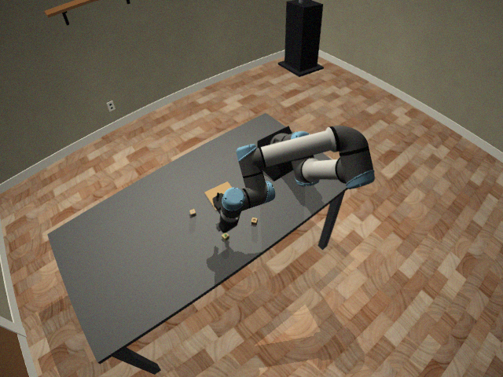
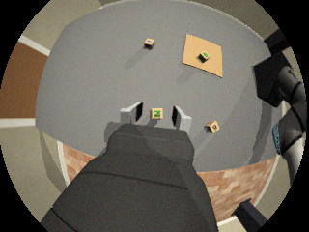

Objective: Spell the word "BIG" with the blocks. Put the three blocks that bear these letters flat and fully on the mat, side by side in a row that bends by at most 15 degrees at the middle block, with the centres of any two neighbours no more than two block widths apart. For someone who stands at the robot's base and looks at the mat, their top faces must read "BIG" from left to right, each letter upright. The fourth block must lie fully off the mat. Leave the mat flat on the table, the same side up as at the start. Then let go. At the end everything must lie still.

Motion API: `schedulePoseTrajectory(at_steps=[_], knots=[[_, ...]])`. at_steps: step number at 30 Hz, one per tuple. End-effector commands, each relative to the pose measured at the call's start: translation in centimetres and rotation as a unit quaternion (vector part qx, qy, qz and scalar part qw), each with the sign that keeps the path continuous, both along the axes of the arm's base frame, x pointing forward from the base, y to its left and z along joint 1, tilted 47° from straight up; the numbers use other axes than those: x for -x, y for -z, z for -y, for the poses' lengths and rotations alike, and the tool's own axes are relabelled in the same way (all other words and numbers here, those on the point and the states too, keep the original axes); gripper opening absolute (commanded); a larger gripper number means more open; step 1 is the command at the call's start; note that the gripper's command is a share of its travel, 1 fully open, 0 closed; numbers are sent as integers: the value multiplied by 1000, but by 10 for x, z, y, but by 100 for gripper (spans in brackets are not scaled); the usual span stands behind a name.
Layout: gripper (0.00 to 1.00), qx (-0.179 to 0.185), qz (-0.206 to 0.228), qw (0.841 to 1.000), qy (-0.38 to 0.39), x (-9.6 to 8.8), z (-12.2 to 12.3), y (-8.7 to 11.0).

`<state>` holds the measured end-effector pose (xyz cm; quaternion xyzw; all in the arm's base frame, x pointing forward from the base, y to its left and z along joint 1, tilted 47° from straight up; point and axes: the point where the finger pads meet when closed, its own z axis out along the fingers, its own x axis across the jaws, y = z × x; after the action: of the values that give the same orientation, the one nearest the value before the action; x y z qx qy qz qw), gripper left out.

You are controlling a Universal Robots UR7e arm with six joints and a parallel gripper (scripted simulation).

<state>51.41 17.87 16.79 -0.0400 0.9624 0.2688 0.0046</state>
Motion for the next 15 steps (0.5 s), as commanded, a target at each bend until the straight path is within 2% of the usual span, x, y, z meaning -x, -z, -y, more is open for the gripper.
schedulePoseTrajectory(at_steps=[1, 7, 10, 14, 15], knots=[[100, 0, 2, 1000, -1, -1, -1, -2], [100, 1, 1, 1000, 1, 3, 10, 7], [100, 3, 2, 1000, 1, 11, 30, 24], [100, 5, 1, 1000, 1, 32, 71, 60], [100, 5, 1, 1000, 1, 32, 71, 60]])
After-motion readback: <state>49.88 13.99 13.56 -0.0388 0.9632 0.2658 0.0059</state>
